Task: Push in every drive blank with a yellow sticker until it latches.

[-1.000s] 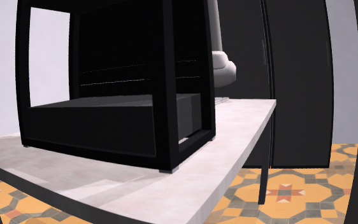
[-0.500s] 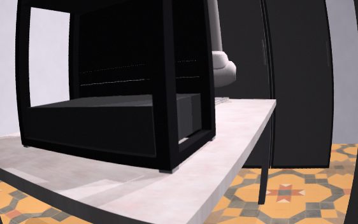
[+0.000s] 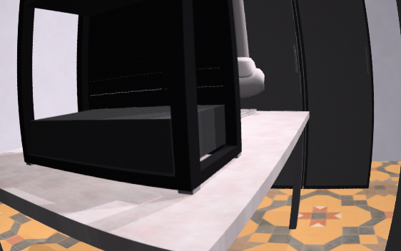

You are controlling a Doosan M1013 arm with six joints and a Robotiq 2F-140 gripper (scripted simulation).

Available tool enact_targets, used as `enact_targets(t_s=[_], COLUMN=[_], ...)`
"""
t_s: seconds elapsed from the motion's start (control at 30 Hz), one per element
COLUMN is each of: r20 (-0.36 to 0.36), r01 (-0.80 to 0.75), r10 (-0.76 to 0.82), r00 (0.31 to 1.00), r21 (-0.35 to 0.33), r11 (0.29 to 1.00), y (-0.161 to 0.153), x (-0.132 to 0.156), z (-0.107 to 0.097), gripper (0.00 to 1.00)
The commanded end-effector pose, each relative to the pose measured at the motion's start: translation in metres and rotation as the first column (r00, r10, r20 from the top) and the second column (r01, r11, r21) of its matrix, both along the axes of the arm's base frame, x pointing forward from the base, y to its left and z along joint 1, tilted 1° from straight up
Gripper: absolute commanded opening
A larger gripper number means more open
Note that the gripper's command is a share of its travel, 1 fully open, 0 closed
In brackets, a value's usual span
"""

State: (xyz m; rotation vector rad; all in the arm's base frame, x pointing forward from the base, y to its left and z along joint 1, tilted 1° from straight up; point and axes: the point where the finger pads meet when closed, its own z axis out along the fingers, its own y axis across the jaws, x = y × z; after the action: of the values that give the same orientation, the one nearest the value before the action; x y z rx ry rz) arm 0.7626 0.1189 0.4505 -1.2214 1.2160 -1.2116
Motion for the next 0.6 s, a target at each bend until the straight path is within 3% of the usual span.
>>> enact_targets(t_s=[0.0,0.57], r20=[0.001,0.001], r01=[0.0,0.0], r10=[0.0,0.0], r00=[1.0,1.0], r21=[0.0,0.0], r11=[1.0,1.0], y=[-0.001,-0.0006], x=[0.0018,0.0018], z=[0.0004,-0.001], gripper=[0.0,0.0])
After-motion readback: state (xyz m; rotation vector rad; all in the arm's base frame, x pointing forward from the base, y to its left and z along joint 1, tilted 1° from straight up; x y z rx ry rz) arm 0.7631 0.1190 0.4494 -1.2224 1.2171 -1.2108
